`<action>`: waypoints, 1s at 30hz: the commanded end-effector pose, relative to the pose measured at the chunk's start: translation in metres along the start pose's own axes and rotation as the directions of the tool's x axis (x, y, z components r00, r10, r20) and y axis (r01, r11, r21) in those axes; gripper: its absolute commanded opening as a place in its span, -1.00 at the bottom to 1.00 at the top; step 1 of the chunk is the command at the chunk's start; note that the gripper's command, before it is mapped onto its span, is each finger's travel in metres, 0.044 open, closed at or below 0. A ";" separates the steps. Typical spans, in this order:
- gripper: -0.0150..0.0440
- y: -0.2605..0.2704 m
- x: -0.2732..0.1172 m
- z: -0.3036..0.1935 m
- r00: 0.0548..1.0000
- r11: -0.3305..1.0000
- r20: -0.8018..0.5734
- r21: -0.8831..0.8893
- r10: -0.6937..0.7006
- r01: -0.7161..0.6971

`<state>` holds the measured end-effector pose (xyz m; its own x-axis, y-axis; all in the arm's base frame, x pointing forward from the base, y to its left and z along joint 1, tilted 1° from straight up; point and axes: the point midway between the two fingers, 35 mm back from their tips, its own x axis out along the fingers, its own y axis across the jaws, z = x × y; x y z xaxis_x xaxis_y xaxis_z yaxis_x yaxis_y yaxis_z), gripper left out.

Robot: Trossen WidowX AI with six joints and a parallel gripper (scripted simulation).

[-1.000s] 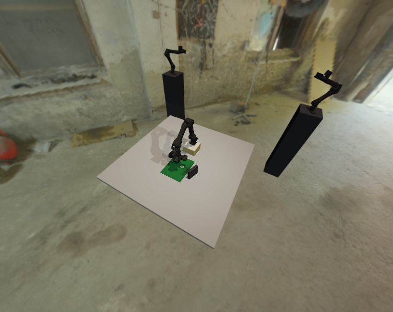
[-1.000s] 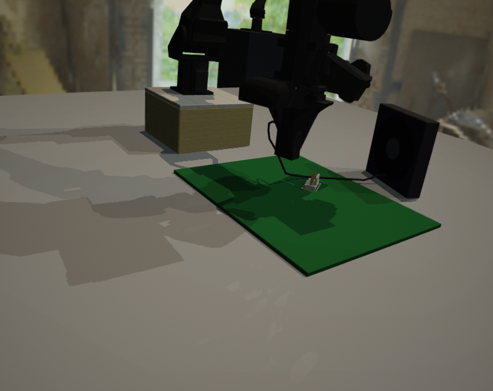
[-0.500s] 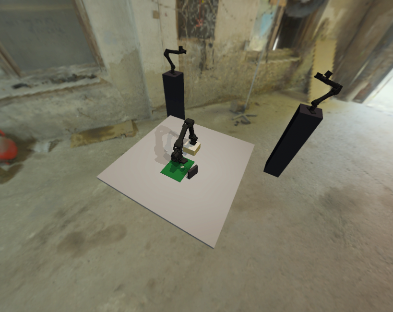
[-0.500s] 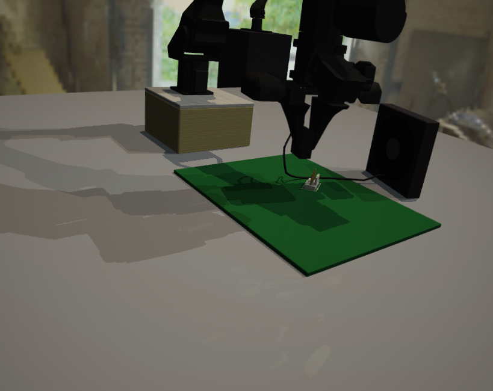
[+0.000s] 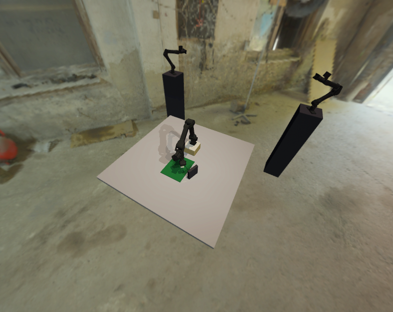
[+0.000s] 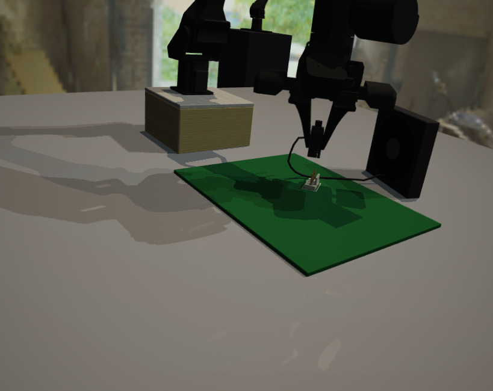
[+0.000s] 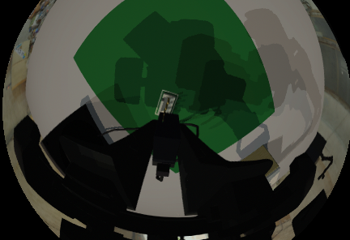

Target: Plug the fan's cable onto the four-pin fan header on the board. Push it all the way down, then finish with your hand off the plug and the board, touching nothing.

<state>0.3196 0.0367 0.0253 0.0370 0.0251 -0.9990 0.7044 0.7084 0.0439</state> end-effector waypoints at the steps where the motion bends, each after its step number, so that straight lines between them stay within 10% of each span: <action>1: -0.49 0.003 0.000 -0.003 1.000 0.993 0.003 0.114 -0.004 0.004; 30: -0.49 0.003 -0.001 0.004 1.000 0.985 0.003 0.171 -0.004 0.004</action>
<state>0.3246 0.0367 0.0263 0.0374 0.0247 -0.9990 0.8179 0.5736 0.0448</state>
